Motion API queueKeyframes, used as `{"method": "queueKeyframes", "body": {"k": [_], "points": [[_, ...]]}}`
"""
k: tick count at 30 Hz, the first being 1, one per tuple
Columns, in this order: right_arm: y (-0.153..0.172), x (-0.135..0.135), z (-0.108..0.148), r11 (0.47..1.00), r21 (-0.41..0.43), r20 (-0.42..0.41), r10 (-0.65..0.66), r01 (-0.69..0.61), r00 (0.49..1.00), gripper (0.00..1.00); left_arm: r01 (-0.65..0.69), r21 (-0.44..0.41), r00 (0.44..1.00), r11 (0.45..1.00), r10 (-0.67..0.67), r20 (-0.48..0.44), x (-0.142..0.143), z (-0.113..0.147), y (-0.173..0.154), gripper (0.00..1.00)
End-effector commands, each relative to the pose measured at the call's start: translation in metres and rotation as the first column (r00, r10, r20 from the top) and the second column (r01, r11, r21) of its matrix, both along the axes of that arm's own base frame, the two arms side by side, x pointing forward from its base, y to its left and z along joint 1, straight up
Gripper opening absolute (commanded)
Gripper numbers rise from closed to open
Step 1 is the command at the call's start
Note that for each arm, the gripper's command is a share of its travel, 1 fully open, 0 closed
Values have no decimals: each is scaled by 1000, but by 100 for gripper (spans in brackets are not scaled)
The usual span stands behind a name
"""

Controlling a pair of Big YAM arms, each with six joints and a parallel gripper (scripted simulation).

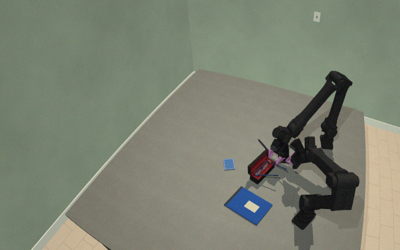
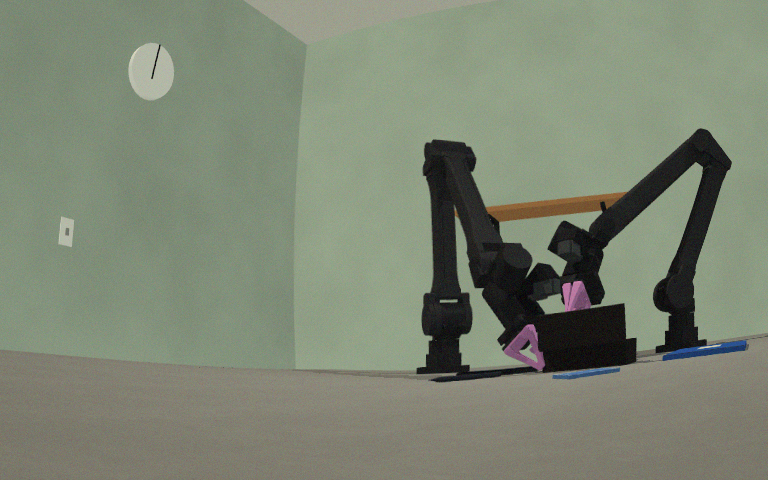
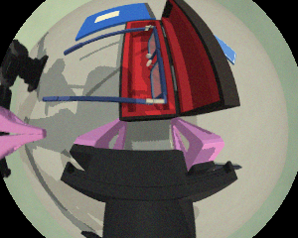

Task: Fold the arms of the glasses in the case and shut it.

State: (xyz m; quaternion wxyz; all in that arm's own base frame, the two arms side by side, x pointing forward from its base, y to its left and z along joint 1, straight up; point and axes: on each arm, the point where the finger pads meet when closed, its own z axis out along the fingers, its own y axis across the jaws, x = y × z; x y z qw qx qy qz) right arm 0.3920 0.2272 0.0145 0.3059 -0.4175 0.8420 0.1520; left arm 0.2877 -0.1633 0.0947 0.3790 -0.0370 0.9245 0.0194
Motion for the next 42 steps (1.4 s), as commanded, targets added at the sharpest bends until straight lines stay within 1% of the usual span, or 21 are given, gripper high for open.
{"method": "queueKeyframes", "body": {"k": [1, 4, 5, 6, 19, 21, 23, 24, 25, 38, 39, 40, 42], "points": [[-2, 7, 11, 1000, 14, 17, -21, 20, 1000, 57, 4, -10, 1000, 1000, -4, 17, 7, 0, -5, 0], [-2, 7, 11, 1000, 14, 17, -21, 20, 1000, 57, 4, -10, 1000, 1000, -4, 17, 7, -2, -4, 0], [-2, 7, 11, 1000, 14, 17, -21, 20, 1000, 57, 2, -23, 1000, 1000, -1, 25, 9, 1, -8, 0], [-2, 7, 11, 1000, 14, 17, -21, 20, 1000, 57, 4, -10, 1000, 1000, -4, 17, 6, -6, -4, 0], [-2, 7, 11, 1000, 14, 17, -21, 20, 1000, 57, 4, -10, 1000, 1000, -3, 18, 6, -28, -4, 0], [-2, 7, 11, 1000, 14, 17, -21, 20, 1000, 57, 4, -10, 1000, 1000, -3, 18, 6, -28, -4, 0], [-2, 7, 11, 1000, 14, 17, -21, 20, 1000, 57, 4, -58, 998, 998, 0, 58, 18, -4, -14, 0], [-2, 7, 11, 1000, 14, 17, -21, 20, 1000, 57, 4, -60, 998, 998, 0, 56, 19, -4, -14, 0], [-2, 7, 11, 1000, 14, 17, -21, 20, 1000, 57, 3, -33, 1000, 999, -2, 25, 14, -9, -8, 0], [-2, 7, 11, 1000, 14, 17, -21, 20, 1000, 57, 2, -39, 1000, 999, -3, -13, 18, -6, 2, 0], [-2, 7, 11, 1000, 14, 17, -21, 20, 1000, 57, 2, -21, 999, 1000, -3, -37, 13, -17, 8, 0], [-2, 7, 11, 1000, 14, 17, -21, 20, 1000, 57, 3, -38, 1000, 999, -3, -23, 18, -7, 4, 0], [-2, 7, 11, 1000, 14, 17, -21, 20, 1000, 57, 3, -40, 1000, 999, -4, -28, 18, -6, 6, 0]]}}
